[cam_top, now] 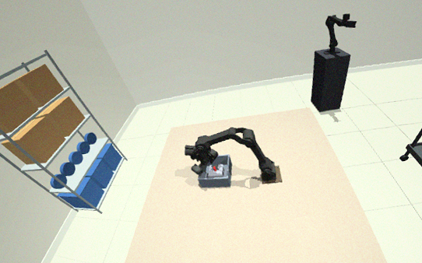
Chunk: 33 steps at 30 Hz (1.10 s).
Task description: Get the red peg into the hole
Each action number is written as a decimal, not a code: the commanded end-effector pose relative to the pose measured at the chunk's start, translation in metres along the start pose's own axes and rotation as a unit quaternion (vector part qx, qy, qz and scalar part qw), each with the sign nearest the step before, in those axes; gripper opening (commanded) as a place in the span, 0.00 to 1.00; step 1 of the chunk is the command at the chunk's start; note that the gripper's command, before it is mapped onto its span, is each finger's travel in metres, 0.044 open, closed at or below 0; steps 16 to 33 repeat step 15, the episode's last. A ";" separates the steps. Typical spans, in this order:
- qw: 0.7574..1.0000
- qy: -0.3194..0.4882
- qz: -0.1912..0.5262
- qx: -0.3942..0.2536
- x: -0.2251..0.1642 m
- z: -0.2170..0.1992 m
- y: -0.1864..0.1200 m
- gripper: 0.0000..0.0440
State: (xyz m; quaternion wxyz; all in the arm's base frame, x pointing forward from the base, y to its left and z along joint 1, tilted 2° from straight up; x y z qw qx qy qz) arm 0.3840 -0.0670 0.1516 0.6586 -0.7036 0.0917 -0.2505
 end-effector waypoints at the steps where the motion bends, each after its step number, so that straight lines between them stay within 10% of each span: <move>1: 1.000 -0.005 -0.002 0.026 0.012 0.014 -0.009 1.00; 33: 0.997 -0.015 -0.016 0.070 0.034 0.047 -0.039 1.00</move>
Point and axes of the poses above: the point midway between the two fingers, 35 mm back from their tips, its own y axis out along the fingers, its own z axis across the jaws, x = y × z, the point moved 2 cm from there along -y, back along the fingers, and after that the axes turned 15 degrees about -y, right-handed, at the moved point
